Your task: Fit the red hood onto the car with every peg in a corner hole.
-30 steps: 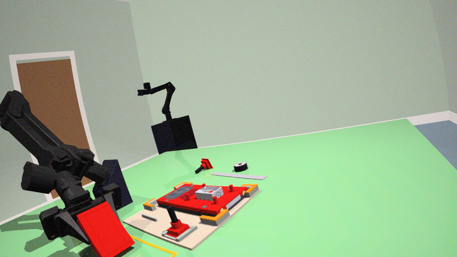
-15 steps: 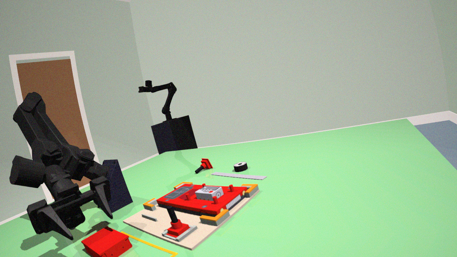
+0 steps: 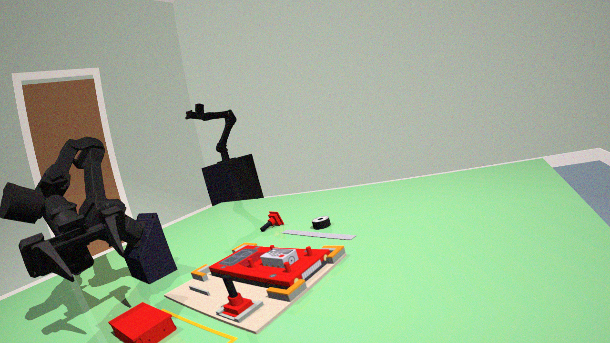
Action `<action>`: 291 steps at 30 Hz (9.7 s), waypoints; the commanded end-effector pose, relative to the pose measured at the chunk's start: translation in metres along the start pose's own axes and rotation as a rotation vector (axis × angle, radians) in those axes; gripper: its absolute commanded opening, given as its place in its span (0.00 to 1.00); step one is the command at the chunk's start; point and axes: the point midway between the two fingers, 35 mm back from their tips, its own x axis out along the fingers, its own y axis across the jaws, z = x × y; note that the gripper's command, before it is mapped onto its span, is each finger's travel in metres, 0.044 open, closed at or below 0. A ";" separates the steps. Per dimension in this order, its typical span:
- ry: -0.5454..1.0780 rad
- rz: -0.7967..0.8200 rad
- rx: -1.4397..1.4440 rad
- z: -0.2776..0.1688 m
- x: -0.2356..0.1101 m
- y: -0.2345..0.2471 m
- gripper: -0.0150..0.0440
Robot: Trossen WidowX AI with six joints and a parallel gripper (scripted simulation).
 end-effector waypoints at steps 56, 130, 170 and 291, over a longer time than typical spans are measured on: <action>-0.014 -1.554 -2.688 -0.020 0.065 -0.012 1.00; -0.017 -1.555 -2.689 0.029 0.092 -0.012 1.00; -0.024 -1.551 -2.689 0.041 0.100 -0.012 0.80; -0.070 -1.503 -2.624 -0.064 0.177 -0.236 0.25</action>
